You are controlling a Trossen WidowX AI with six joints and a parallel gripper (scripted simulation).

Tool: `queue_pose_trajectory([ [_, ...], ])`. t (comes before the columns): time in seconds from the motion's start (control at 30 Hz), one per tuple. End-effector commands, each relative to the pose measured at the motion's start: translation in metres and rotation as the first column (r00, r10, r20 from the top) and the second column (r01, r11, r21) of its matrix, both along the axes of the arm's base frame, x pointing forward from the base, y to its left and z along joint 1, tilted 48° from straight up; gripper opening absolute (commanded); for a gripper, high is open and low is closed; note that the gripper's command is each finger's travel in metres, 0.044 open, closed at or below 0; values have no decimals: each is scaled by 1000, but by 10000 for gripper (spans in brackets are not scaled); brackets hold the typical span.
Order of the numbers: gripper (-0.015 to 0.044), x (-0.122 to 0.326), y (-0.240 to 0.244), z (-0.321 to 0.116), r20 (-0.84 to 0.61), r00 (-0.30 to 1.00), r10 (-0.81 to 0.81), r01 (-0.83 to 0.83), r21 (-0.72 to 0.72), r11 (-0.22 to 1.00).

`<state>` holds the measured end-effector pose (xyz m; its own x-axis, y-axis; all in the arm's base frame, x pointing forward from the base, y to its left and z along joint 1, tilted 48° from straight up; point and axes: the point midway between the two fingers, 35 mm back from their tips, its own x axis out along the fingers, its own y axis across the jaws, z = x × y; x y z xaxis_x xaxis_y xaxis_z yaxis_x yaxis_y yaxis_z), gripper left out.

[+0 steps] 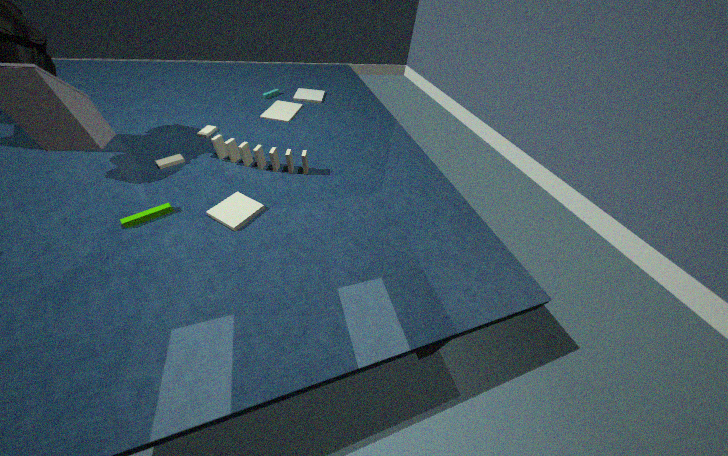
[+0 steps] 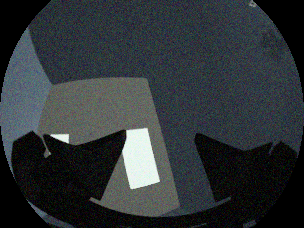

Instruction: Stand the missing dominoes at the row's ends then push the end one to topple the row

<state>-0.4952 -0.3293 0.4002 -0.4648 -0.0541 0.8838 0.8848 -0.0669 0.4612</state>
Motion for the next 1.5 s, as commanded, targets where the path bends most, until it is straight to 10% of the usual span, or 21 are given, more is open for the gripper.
queue_pose_trajectory([
  [0.0, 426, 0, -3, -1, 4, 1000, 0, 0, 7, 1000],
  [0.7, 440, 115, -231, -126, 225, 974, 36, -184, 684, 706],
  [1.47, 440, 418, -324, -334, 185, 883, 431, -83, 966, -244],
])
